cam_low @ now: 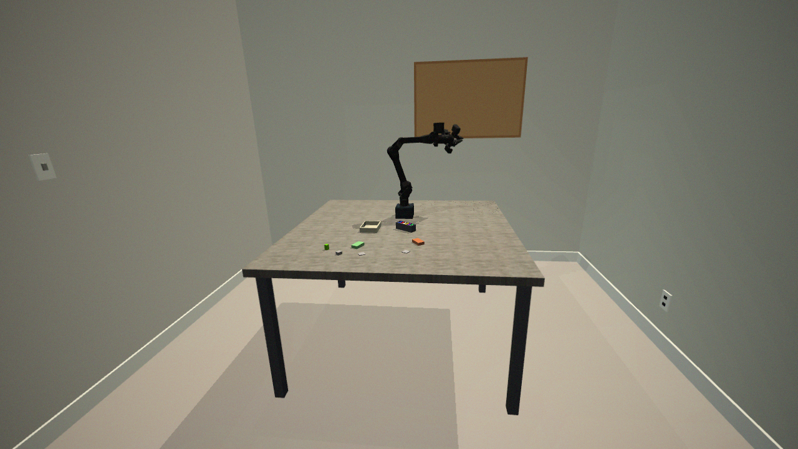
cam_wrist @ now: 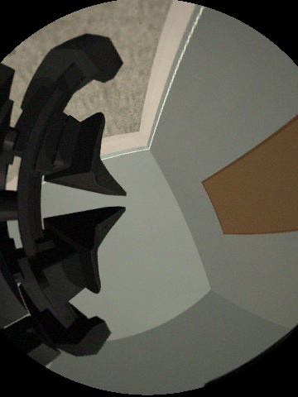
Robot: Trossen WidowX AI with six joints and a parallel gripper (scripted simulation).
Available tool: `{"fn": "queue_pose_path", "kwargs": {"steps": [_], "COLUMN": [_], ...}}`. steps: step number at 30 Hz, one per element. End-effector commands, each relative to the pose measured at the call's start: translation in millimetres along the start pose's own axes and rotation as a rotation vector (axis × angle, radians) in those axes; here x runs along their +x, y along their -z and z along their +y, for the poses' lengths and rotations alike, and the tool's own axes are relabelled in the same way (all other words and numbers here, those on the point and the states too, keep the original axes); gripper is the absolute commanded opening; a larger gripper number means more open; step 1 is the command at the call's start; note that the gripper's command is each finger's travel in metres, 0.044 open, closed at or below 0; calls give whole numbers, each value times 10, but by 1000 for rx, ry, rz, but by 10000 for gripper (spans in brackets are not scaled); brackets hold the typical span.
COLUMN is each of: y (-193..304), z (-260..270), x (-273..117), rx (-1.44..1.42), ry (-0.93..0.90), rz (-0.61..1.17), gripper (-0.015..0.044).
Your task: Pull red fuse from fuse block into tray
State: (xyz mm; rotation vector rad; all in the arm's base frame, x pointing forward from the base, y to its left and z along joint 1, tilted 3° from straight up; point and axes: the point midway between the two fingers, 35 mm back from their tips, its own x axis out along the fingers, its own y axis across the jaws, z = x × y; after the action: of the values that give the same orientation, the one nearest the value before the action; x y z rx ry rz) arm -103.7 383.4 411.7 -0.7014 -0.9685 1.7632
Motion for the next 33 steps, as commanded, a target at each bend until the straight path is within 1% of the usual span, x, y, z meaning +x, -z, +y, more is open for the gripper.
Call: {"fn": "queue_pose_path", "kwargs": {"steps": [1,5,10,15,19,26,31,33], "y": [638,1345,2177,2909,3399,3984,4167,4189], "z": [-1,-12,15,100,236,627,985,1123], "x": [1,-133,-465,-957,-1458,-2469,-3253,-3505], "rx": [134,302,527,765,959,1307,1538,1639], "ry": [-3,21,84,186,293,533,725,817], "rz": [175,367,601,824,993,1259,1428,1482], "gripper": [61,61,61,61,61,61,61,61]}}
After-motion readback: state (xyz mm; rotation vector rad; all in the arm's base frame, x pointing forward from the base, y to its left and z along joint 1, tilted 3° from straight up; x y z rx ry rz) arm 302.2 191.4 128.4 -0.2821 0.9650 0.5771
